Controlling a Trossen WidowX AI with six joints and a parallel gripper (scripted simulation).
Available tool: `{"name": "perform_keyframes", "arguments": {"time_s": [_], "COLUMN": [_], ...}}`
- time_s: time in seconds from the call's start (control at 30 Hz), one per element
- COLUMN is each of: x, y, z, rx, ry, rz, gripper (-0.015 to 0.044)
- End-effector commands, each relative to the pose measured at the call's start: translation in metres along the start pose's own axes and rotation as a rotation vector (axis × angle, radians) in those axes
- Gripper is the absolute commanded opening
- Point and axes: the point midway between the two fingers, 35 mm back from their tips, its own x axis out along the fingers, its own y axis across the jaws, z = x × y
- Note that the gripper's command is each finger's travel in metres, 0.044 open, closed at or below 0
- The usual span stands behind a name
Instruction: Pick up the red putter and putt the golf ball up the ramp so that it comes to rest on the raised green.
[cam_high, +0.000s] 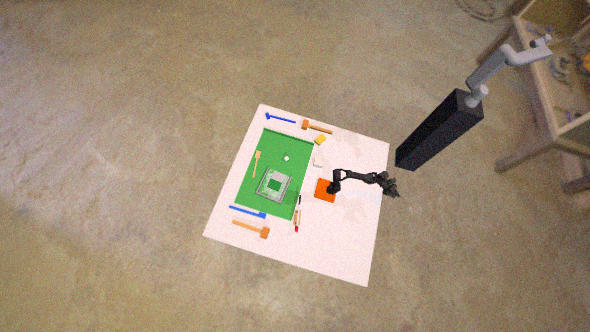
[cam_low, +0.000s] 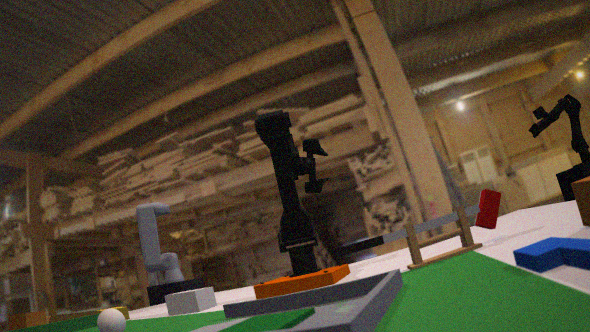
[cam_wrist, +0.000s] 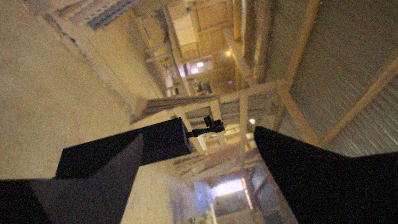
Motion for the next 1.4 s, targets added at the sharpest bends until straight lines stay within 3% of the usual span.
{"name": "perform_keyframes", "arguments": {"time_s": [0.0, 0.2, 0.43, 0.63, 0.73, 0.97, 1.03, 1.37], "x": [-0.001, -0.033, -0.103, -0.185, -0.216, -0.337, -0.357, -0.523], "y": [0.001, 0.024, 0.060, 0.092, 0.100, 0.130, 0.137, 0.160], "z": [0.001, 0.052, 0.119, 0.166, 0.170, 0.188, 0.179, 0.125], "rx": [-0.001, -0.064, -0.110, -0.192, -0.163, -0.307, -0.318, -0.585], "ry": [-0.004, -0.174, -0.463, -0.723, -0.776, -1.102, -1.127, -1.583], "rz": [0.002, 0.094, 0.252, 0.374, 0.425, 0.563, 0.607, 0.757], "gripper": [0.0426, 0.0440, 0.0440, 0.0440, 0.0440, 0.0440, 0.0440, 0.0440]}}
